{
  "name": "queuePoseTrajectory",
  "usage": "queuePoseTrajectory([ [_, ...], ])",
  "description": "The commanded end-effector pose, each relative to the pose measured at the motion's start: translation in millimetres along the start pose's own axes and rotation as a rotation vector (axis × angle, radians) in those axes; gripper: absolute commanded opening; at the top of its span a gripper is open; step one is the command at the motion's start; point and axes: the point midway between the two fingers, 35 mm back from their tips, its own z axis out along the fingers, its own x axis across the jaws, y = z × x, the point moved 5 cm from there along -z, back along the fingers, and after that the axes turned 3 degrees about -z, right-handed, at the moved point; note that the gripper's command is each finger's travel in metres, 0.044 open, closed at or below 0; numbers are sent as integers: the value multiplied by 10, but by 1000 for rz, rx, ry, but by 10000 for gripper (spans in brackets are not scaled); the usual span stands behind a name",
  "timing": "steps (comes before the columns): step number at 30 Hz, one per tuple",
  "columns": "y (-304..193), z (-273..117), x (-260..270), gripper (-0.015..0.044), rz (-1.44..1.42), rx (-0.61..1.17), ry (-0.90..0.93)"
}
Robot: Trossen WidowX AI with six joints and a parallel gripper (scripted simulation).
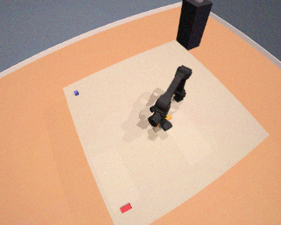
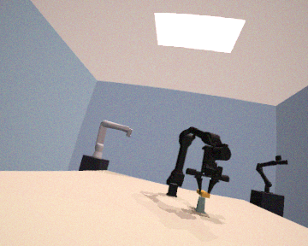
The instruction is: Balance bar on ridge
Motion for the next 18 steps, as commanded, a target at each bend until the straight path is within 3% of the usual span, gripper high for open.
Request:
queuePoseTrajectory([
  [1,3,9,5,0,0,0,4],
  [18,3,23,5,0,0,0,4],
])
